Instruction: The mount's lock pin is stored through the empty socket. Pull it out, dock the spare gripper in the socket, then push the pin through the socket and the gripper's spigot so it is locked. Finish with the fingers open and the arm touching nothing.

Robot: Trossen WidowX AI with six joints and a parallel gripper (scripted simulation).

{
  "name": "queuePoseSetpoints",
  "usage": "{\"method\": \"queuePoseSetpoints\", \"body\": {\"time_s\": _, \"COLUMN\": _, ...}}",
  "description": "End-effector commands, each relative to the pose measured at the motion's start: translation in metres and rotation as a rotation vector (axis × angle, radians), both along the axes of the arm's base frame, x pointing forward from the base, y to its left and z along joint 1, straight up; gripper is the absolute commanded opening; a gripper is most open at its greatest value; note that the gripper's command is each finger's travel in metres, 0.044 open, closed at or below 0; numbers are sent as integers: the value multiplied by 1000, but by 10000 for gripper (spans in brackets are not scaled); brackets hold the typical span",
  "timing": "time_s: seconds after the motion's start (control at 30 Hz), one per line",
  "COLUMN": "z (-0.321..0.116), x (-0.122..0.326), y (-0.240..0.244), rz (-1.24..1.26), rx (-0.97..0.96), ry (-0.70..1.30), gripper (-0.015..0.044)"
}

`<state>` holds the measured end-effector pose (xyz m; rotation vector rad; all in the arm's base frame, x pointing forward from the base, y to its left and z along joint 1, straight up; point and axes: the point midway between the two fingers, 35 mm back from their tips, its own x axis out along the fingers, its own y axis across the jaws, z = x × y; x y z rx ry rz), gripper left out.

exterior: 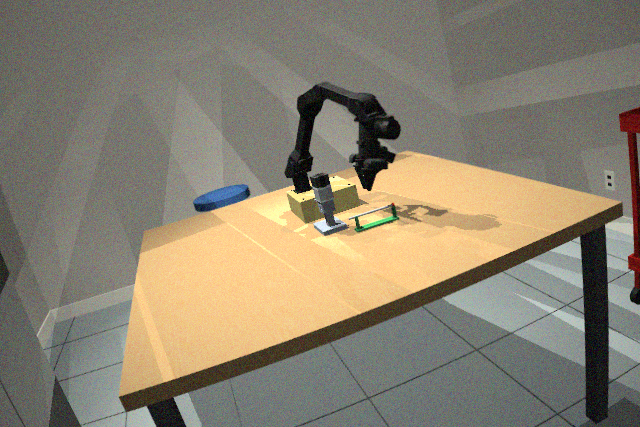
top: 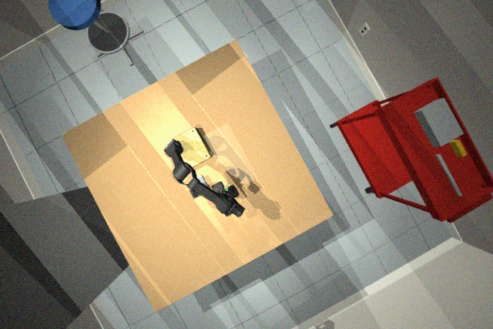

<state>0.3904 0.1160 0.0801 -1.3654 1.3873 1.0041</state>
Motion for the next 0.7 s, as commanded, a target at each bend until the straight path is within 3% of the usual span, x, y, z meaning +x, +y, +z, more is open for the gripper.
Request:
{"method": "queuePoseSetpoints", "body": {"time_s": 0.0, "z": -28, "x": -3, "y": 0, "rz": 3, "rx": -2, "ry": 22, "gripper": 180}}
{"method": "queuePoseSetpoints", "body": {"time_s": 0.67, "z": -71, "x": -4, "y": 2, "rz": 3, "rx": -2, "ry": 23, "gripper": 180}}
